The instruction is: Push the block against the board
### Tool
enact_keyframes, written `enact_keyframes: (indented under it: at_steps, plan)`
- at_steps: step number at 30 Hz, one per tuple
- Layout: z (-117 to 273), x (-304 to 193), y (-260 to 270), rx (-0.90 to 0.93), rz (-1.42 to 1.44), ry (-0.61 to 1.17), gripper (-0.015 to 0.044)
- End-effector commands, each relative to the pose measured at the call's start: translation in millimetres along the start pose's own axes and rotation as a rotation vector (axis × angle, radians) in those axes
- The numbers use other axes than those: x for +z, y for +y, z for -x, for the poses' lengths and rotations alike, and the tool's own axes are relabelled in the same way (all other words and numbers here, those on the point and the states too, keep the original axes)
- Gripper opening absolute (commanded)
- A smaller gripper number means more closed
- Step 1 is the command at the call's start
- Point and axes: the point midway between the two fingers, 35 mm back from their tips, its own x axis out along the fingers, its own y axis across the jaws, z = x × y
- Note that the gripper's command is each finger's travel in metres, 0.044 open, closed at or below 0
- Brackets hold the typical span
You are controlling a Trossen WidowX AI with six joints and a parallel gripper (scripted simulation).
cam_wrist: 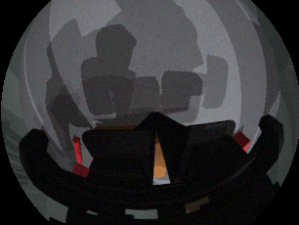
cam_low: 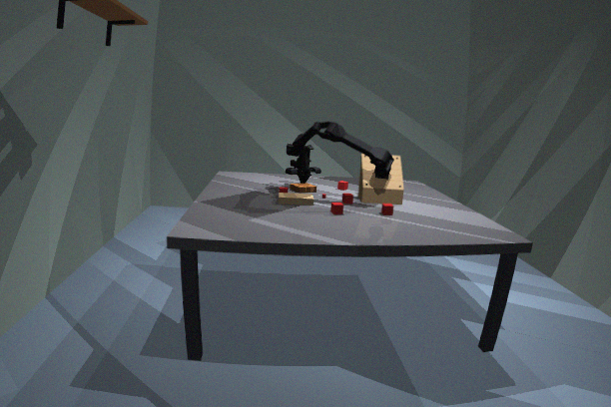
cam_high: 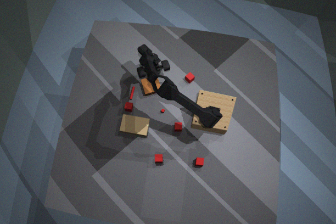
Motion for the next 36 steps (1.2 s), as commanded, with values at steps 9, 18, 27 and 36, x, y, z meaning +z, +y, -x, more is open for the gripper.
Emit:
enact_keyframes:
  at_steps: [9,18,27,36]
  plan:
    - [2,-17,2,0.006,-0.005,0.002,0.0000]
    - [2,-30,3,0.006,-0.005,0.003,0.0000]
    - [1,-43,5,0.006,-0.006,0.003,0.0000]
    - [1,-56,6,0.005,-0.006,0.004,0.0000]
